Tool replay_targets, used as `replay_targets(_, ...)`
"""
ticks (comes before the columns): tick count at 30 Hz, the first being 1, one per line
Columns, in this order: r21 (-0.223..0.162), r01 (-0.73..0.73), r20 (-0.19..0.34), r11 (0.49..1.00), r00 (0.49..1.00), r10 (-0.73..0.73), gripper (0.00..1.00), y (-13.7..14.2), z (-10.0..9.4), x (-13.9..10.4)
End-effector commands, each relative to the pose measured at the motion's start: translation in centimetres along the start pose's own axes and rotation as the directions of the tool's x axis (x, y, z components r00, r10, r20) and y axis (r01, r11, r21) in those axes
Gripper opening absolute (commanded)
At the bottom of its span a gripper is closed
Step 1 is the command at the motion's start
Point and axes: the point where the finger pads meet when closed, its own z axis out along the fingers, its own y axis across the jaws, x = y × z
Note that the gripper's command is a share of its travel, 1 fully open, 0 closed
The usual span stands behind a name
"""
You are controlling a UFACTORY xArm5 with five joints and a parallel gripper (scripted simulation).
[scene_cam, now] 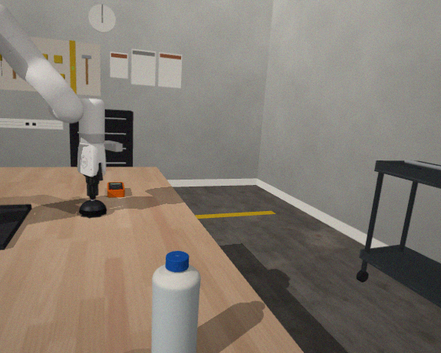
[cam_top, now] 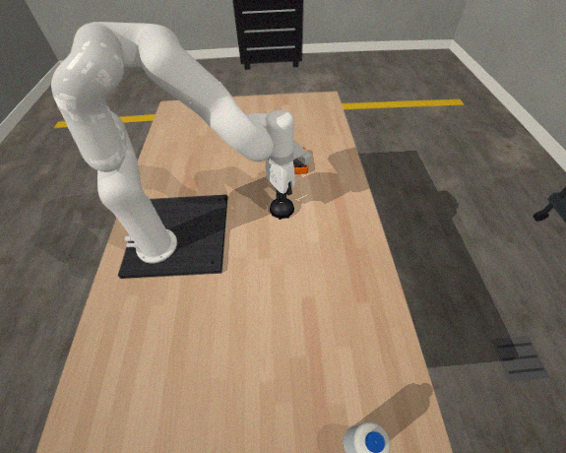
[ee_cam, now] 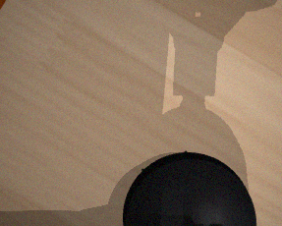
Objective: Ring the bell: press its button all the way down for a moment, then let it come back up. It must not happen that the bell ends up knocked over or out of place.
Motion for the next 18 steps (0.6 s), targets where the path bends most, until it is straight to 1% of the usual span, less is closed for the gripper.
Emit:
replay_targets(1, -0.001, 0.0, -0.003, 1.0, 1.0, 0.0, 0.0, 0.0, -0.1, 0.1)
replay_targets(8, -0.002, 0.0, -0.007, 1.0, 1.0, 0.0, 0.0, 0.0, -0.5, 0.1)
replay_targets(13, -0.003, 0.0, -0.012, 1.0, 1.0, 0.0, 0.0, 0.0, -1.4, 0.1)
replay_targets(15, -0.003, 0.0, -0.012, 1.0, 1.0, 0.0, 0.0, 0.0, -1.4, 0.1)
replay_targets(18, -0.003, 0.0, -0.012, 1.0, 1.0, 0.0, 0.0, 0.0, -2.1, 0.1)
